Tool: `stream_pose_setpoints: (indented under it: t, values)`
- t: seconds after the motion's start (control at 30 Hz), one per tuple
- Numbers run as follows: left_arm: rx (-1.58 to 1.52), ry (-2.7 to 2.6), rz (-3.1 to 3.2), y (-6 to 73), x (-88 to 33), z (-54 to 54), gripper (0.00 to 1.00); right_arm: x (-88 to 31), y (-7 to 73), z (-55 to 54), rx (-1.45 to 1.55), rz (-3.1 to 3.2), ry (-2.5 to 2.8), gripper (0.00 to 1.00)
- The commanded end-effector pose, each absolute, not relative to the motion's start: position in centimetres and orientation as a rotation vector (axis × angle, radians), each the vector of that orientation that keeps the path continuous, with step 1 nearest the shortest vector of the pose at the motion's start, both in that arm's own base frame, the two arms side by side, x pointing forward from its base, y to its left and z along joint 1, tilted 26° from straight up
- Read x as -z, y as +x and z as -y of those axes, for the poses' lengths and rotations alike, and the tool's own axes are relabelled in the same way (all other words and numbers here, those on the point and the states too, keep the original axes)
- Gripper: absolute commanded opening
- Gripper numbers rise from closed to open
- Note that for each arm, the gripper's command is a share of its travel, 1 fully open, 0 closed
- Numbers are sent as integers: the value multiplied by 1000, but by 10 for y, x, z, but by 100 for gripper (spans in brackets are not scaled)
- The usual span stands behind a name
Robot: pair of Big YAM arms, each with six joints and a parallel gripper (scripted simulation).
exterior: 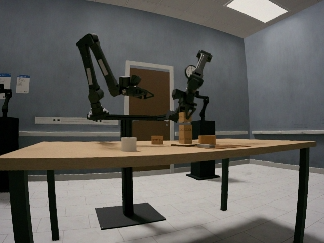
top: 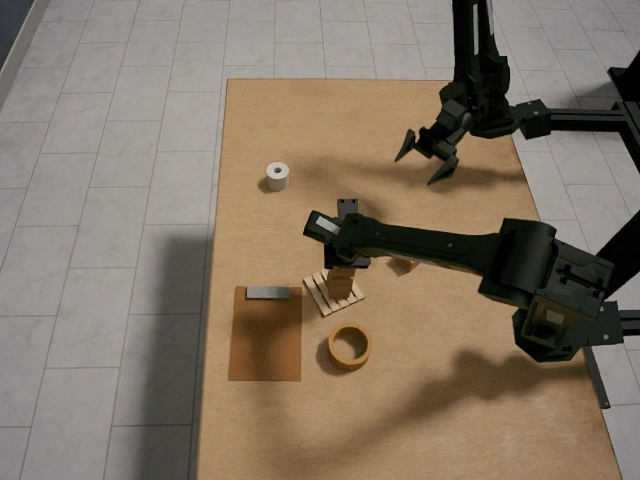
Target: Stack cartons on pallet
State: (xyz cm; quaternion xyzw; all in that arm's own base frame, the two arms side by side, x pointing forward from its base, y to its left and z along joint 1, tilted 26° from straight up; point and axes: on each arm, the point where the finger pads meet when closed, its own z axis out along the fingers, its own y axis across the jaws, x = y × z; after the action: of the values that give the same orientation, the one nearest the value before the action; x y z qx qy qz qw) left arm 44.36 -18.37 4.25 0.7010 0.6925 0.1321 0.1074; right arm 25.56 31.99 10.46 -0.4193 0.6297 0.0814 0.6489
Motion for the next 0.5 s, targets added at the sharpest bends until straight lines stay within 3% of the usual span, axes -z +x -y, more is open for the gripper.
stream_pose_setpoints:
  t: [0.0,0.47]
  values:
    - [-387,2068,-2041,447,-36,177,50,-109,257,-323,-197,-1425,-937,100]
    - [-387,2070,-2042,448,-30,175,50,-109,257,-323,-197,-1425,-937,100]
